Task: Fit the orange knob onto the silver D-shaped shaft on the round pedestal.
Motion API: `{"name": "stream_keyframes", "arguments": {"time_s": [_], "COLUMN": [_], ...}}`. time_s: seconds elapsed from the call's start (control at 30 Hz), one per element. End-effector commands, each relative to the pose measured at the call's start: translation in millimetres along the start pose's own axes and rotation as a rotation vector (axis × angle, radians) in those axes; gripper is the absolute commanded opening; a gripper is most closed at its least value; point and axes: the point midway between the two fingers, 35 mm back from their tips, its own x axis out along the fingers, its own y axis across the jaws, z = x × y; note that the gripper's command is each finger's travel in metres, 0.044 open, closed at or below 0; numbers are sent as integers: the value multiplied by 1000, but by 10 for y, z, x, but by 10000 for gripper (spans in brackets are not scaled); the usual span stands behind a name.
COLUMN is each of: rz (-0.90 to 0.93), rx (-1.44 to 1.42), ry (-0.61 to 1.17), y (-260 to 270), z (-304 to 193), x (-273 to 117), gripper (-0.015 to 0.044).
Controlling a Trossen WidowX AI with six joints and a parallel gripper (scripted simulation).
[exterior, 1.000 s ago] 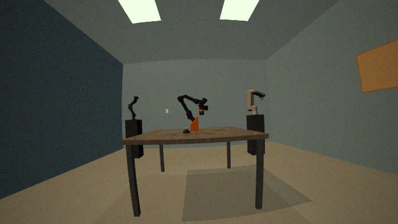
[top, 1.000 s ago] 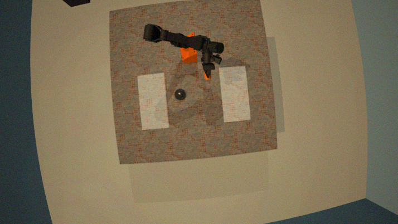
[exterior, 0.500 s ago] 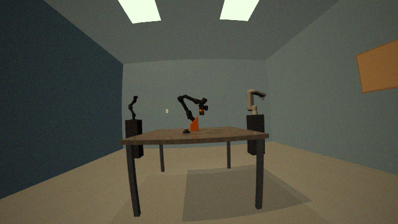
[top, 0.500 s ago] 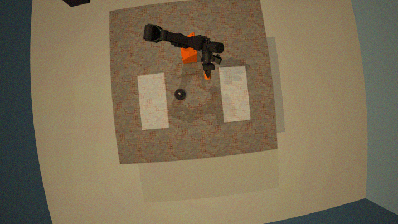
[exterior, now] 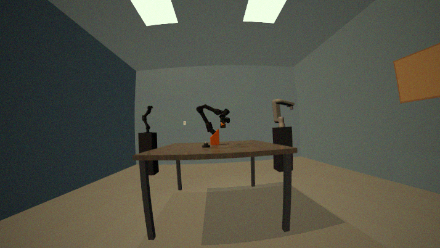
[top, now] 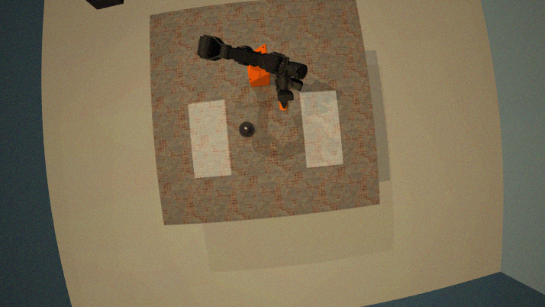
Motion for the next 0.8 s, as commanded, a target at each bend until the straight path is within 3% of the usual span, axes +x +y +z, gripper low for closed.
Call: {"name": "stream_keyframes", "arguments": {"time_s": [0.0, 0.77], "rz": [93, 658], "rx": [6, 9], "ry": [1, 6], "y": [36, 290], "z": [8, -13], "x": [78, 509], "gripper": [0, 0]}}
